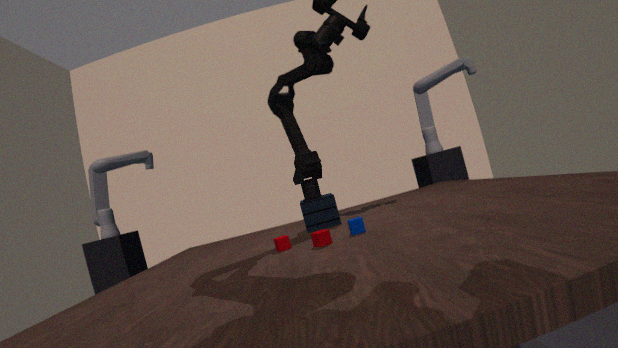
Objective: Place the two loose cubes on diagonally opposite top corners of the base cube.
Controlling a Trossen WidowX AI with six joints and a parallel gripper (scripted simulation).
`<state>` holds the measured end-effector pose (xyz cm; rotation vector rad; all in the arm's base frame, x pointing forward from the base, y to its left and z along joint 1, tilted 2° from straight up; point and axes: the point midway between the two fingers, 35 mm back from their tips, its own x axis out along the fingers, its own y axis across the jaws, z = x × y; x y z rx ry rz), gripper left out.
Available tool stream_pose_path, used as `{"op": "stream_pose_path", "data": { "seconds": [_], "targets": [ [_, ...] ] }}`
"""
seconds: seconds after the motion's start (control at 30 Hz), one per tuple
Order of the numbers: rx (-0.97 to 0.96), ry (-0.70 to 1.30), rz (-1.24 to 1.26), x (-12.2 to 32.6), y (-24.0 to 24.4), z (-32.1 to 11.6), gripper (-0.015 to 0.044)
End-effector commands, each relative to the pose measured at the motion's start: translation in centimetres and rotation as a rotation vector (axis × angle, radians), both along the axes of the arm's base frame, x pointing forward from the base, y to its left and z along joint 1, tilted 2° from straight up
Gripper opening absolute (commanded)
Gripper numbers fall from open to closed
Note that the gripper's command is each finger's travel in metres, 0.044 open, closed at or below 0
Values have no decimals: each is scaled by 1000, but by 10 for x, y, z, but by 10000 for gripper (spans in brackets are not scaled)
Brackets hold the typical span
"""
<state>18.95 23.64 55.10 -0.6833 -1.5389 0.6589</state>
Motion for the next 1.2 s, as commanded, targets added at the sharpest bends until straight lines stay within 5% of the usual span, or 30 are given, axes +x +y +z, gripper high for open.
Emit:
{"op": "stream_pose_path", "data": {
  "seconds": [0.0,0.17,0.73,1.17],
  "targets": [
    [-2,5,-2,1,0,0,374],
    [-49,151,-63,41,-9,-14,265],
    [-151,746,-429,186,-66,-114,265],
    [-194,1209,-724,245,-151,-221,265]
  ]
}}
